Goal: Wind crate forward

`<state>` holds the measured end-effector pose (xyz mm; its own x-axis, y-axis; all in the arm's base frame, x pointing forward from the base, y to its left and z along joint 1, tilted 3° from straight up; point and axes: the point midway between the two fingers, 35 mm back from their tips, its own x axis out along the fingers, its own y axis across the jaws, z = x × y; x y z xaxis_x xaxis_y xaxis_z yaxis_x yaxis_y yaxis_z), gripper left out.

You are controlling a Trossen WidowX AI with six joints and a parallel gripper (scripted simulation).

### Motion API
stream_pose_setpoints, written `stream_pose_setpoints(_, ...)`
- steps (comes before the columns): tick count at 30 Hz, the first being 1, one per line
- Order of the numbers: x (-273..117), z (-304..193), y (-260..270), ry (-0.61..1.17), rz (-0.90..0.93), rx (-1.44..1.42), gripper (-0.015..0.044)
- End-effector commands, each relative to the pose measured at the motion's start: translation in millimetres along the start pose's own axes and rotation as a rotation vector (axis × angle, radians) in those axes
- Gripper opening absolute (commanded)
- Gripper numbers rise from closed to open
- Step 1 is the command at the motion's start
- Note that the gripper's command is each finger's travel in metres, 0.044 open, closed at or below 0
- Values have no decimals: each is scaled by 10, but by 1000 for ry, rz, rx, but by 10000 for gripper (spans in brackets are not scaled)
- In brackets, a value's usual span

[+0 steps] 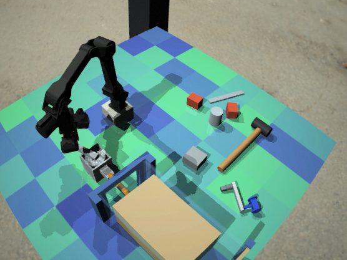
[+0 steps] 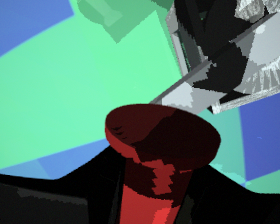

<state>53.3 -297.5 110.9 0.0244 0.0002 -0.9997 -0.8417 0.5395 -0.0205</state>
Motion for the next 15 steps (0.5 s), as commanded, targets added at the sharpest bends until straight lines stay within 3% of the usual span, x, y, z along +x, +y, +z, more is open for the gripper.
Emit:
stream_pose_setpoints(1, -25, -117, -217, 23, -49, -7, 0)
stream_pose_setpoints(15, -35, -171, -352, 24, -50, -7, 0)
